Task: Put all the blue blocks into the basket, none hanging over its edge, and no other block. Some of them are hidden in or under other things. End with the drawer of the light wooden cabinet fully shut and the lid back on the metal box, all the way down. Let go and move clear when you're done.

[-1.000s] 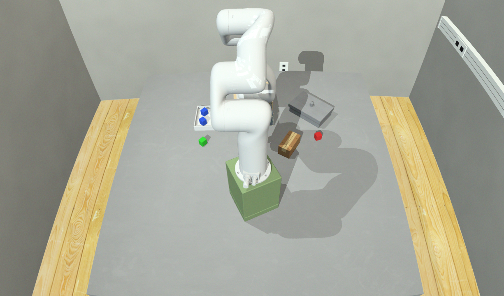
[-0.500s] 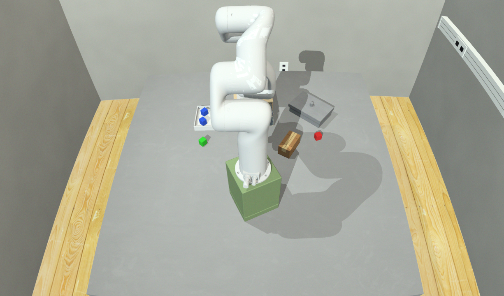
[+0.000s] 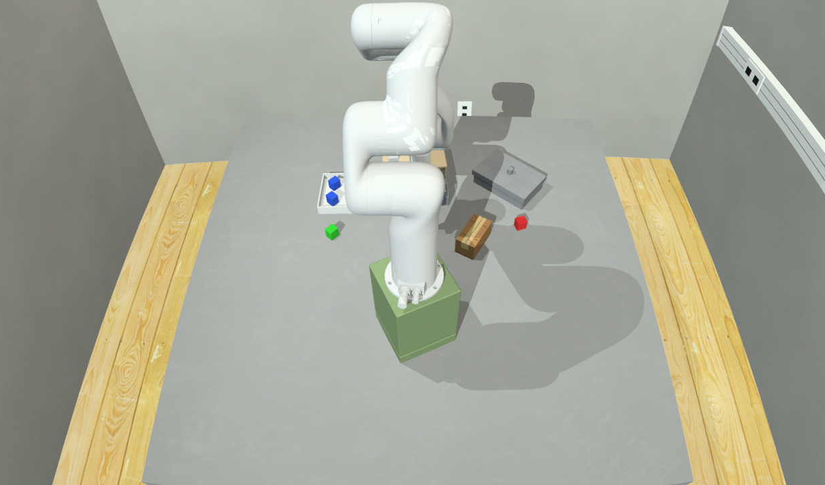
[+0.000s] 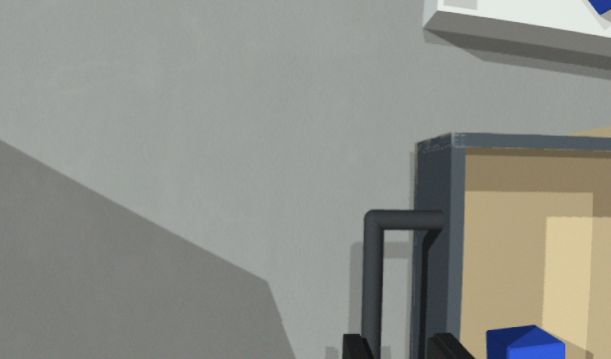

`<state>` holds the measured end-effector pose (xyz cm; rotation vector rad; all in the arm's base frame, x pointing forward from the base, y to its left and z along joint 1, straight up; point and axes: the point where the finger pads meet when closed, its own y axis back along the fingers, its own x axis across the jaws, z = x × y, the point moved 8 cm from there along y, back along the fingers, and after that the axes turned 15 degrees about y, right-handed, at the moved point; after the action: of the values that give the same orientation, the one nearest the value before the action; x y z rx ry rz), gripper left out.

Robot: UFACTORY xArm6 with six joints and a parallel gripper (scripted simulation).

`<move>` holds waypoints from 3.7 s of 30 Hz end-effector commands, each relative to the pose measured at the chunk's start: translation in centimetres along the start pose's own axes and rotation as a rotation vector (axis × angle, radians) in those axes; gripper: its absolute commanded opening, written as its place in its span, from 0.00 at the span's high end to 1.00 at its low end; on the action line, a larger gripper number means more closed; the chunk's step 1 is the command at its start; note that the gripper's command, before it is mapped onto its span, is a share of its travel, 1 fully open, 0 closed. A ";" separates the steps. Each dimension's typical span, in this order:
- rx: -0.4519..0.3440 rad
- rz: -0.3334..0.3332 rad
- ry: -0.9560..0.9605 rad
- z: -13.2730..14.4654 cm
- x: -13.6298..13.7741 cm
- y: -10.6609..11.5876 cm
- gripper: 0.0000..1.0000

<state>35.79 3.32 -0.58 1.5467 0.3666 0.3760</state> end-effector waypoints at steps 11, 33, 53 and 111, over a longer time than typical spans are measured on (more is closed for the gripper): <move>-0.013 -0.007 0.000 -0.2 0.2 5.4 0.76; -0.012 -0.009 0.305 0.7 1.6 5.6 0.76; -0.054 -0.030 1.247 3.8 7.1 5.6 0.76; -0.005 -0.017 1.654 4.5 7.7 5.6 0.44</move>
<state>44.50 2.79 4.95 0.8889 1.6107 1.5999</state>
